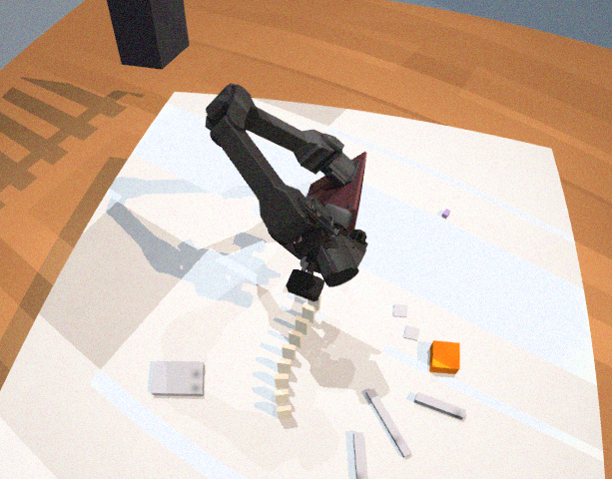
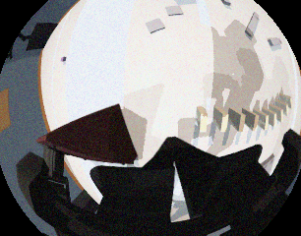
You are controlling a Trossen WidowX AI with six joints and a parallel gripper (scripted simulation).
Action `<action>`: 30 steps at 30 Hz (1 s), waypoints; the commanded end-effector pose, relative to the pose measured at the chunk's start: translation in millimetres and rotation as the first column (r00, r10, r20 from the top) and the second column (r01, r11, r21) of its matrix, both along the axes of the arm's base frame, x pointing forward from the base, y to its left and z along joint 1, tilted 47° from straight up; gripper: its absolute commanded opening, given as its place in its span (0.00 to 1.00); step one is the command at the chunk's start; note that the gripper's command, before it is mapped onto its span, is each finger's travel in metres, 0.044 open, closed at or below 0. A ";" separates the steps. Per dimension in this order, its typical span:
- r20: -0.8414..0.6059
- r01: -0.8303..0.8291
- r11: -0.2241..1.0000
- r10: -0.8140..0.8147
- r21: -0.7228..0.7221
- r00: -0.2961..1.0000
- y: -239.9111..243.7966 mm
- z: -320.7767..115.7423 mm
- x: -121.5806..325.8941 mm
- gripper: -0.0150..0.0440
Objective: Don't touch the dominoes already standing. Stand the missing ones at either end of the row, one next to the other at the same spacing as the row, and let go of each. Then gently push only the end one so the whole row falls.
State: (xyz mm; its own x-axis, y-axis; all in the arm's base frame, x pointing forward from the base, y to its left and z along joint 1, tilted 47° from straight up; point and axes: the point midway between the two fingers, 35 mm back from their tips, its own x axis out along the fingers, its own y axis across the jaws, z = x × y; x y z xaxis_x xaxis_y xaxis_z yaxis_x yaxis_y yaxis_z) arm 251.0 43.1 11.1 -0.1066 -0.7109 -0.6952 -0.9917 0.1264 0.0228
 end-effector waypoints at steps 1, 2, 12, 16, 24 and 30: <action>-0.005 0.000 1.000 0.000 0.005 1.000 0.3 -0.6 -0.4 0.25; -0.005 0.000 1.000 0.000 0.005 1.000 0.3 -0.6 -0.4 0.25; -0.004 -0.002 1.000 0.002 0.006 1.000 -40.7 -40.3 9.5 0.25; -0.004 0.000 1.000 0.000 0.001 1.000 -58.2 -54.7 10.2 0.25; -0.004 0.000 1.000 0.000 0.001 1.000 -57.3 -53.3 19.4 0.25; -0.003 0.000 1.000 0.000 0.001 1.000 -56.4 -51.8 29.2 0.25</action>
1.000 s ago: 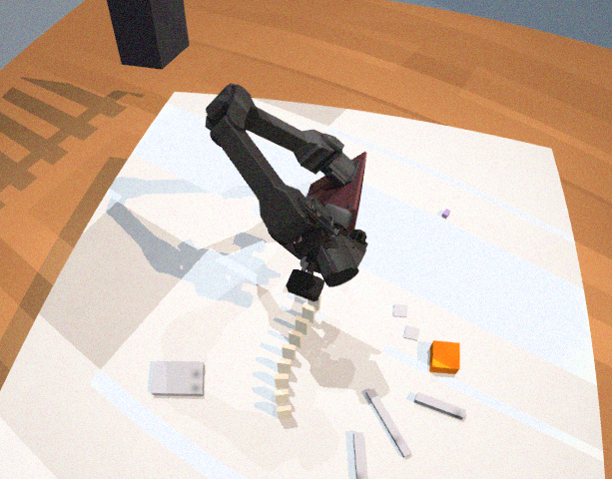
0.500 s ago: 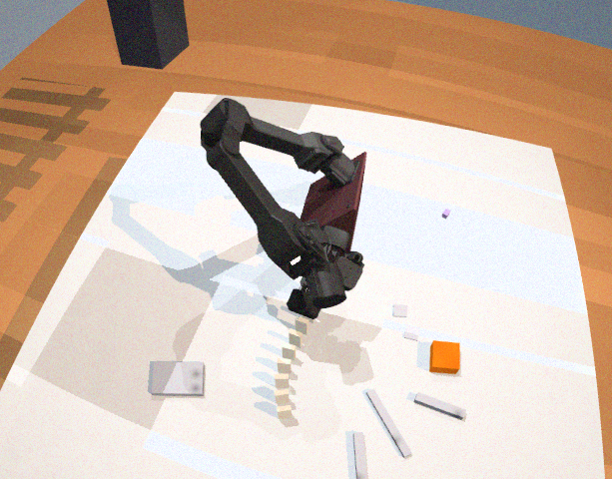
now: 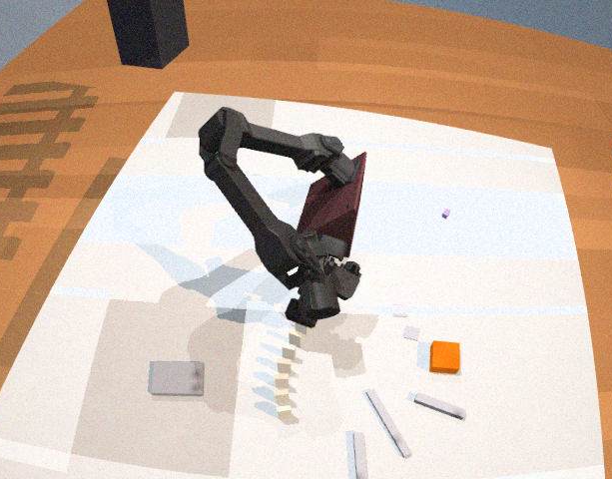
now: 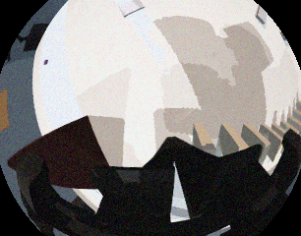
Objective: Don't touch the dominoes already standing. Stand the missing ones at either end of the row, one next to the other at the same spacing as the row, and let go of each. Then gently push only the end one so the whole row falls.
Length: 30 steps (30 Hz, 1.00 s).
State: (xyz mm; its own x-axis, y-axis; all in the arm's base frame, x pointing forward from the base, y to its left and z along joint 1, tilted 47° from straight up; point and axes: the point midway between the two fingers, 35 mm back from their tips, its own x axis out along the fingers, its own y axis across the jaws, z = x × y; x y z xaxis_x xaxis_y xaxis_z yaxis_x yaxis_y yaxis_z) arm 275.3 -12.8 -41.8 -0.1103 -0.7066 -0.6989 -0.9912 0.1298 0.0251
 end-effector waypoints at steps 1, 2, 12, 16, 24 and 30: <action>-0.002 -0.004 1.000 0.004 -0.004 1.000 -0.4 1.3 6.6 0.25; -0.001 -0.004 1.000 0.004 -0.004 1.000 -0.3 1.6 8.2 0.25; 0.001 -0.001 1.000 0.001 -0.001 1.000 39.8 43.5 32.9 0.25; 0.000 -0.004 1.000 0.004 -0.002 1.000 44.6 49.0 36.0 0.25; 0.000 -0.004 1.000 0.004 -0.002 1.000 44.6 49.0 36.0 0.25; 0.000 -0.004 1.000 0.004 -0.002 1.000 44.6 49.0 36.0 0.25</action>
